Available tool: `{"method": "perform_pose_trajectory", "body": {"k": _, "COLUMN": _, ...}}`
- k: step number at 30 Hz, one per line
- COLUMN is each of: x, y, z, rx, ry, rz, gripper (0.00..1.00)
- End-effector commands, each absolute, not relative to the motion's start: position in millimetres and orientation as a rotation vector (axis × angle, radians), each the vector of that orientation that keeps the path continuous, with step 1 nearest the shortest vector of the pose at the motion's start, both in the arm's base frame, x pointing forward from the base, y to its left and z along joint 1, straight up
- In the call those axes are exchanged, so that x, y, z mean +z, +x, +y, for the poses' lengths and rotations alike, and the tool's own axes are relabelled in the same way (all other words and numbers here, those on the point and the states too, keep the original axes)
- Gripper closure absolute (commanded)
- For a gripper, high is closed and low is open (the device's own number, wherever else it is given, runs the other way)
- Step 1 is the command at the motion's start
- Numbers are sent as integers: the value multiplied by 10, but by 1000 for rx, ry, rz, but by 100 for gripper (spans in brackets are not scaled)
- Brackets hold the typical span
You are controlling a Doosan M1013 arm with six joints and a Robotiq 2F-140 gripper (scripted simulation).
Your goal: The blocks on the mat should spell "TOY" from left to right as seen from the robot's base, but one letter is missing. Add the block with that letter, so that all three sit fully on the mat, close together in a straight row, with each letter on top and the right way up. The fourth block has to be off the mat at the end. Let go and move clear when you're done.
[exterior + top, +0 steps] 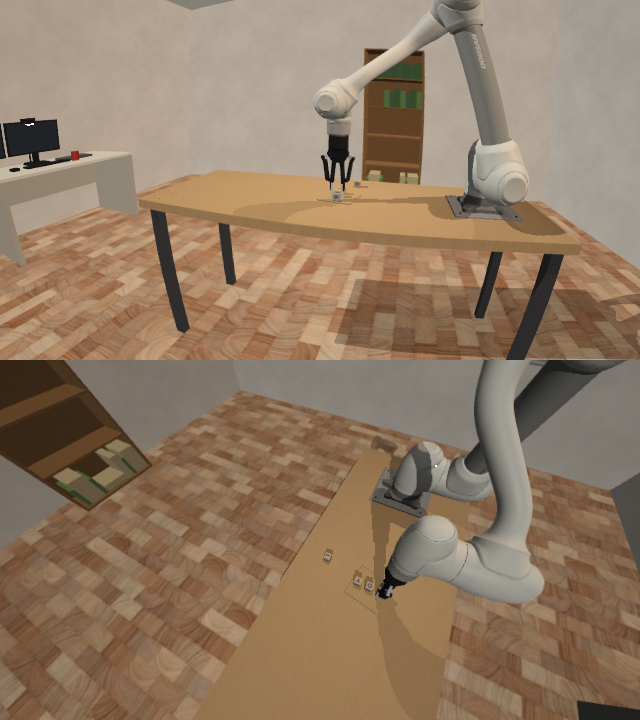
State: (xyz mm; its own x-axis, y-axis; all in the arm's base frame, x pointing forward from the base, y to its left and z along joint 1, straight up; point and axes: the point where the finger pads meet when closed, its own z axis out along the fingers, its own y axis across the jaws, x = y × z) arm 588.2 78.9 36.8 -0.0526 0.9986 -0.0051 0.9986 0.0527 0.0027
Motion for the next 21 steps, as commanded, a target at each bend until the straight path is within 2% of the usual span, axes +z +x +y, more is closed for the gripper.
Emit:
{"method": "perform_pose_trajectory", "body": {"k": 1, "x": 352, "y": 5877, "z": 768, "rx": -1, "ry": 2160, "rz": 2277, "gripper": 84}}
{"method": "perform_pose_trajectory", "body": {"k": 13, "x": 352, "y": 5877, "z": 768, "rx": -1, "ry": 2160, "rz": 2277, "gripper": 74}}
{"method": "perform_pose_trajectory", "body": {"k": 21, "x": 352, "y": 5877, "z": 768, "rx": -1, "ry": 2160, "rz": 2277, "gripper": 72}}
